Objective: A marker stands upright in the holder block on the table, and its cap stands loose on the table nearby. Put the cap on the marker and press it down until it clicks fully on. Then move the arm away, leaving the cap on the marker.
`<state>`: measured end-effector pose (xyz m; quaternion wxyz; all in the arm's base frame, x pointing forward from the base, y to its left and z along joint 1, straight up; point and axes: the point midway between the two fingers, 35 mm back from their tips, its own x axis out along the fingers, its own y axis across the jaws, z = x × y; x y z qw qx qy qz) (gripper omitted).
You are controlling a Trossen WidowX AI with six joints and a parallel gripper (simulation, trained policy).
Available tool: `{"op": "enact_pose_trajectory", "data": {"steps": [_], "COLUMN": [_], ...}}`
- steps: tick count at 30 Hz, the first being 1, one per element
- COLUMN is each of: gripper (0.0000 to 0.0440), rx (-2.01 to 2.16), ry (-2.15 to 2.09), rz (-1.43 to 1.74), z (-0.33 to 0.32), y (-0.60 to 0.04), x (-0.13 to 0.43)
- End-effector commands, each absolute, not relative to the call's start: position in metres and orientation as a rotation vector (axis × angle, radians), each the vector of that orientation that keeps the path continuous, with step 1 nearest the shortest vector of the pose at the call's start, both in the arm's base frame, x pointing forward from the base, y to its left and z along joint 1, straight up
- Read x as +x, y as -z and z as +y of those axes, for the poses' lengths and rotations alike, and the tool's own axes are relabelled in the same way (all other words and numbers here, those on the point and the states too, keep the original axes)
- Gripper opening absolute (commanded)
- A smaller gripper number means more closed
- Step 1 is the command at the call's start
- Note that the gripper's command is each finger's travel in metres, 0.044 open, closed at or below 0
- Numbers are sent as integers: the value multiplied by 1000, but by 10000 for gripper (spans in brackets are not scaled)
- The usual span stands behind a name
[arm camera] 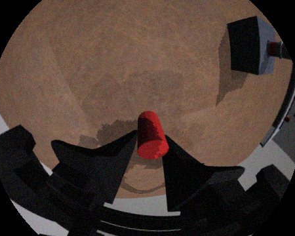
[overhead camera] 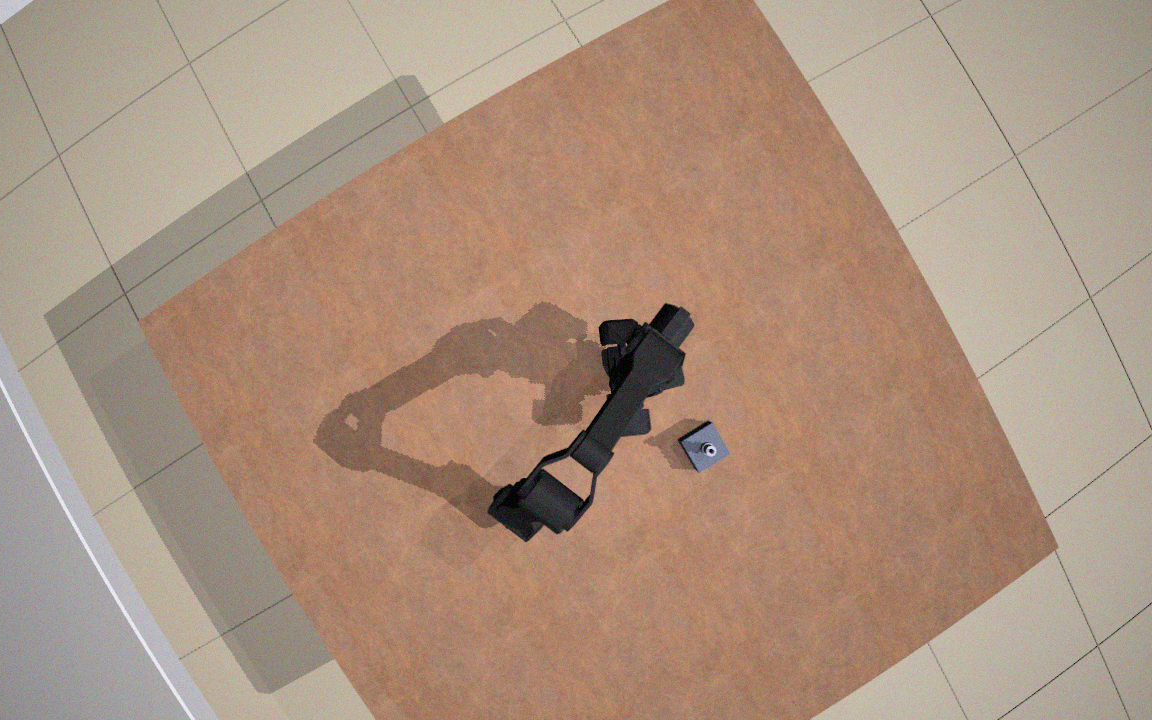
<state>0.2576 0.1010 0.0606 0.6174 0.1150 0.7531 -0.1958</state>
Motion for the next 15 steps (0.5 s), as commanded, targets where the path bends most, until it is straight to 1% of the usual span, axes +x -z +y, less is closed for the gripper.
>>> {"op": "enact_pose_trajectory", "data": {"steps": [1, 15], "gripper": [58, 53], "rx": [251, 320], "ry": [445, 415], "rz": [1718, 1594], "z": [99, 89], "y": [-63, -111], "x": [257, 284]}}
